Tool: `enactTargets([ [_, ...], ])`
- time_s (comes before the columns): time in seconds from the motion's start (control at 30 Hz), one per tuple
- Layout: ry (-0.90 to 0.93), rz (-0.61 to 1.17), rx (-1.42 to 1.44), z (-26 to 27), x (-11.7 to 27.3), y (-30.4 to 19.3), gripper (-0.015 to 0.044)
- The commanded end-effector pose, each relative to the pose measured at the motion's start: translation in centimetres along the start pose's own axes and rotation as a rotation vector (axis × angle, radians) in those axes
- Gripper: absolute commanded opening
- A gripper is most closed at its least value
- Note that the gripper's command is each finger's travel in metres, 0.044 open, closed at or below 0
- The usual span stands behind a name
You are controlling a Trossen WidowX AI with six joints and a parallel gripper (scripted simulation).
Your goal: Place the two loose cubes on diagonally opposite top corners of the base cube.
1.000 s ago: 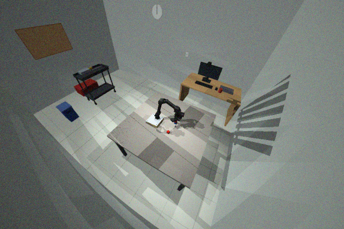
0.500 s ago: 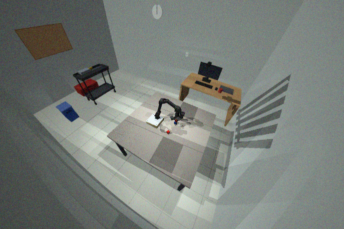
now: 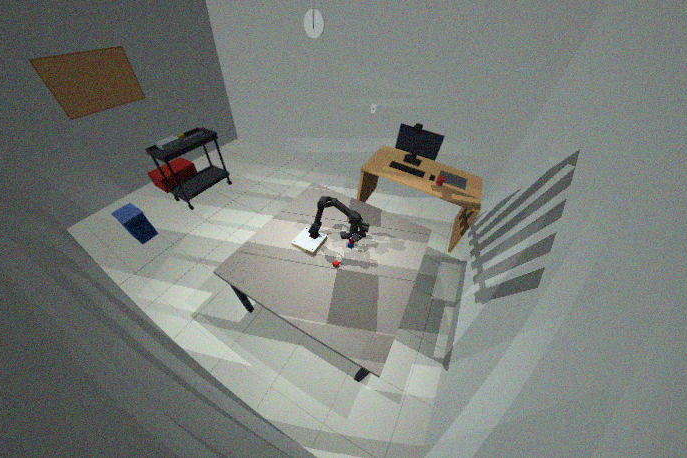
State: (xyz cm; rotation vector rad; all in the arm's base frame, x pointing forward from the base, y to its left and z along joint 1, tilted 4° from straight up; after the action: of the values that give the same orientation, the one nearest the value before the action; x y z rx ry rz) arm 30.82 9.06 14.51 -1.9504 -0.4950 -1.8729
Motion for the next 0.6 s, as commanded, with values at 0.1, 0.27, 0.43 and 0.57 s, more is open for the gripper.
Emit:
enactTargets([
  [0.1,0.002,0.003,-0.008,0.0,-0.6,0.0,0.0105],
  [0.27,0.002,0.003,-0.013,0.0,-1.7,0.0,0.0105],
  [0.43,0.002,0.003,-0.018,0.0,-2.7,0.1,0.0105],
  [0.57,0.002,0.003,-0.018,0.0,-2.7,0.1,0.0105],
])
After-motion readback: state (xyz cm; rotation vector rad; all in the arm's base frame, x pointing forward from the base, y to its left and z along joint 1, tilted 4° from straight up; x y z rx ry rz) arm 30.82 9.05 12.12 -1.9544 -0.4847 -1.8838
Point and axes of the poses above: the point midway between the two fingers, 35 mm back from their tips, its own x axis back along the fingers, its own z axis across the jaws, y = z × x, the point moved 8 cm from there along x, back along the fingers, and after that the axes turned 11 degrees about -x, right-handed, at the moved point
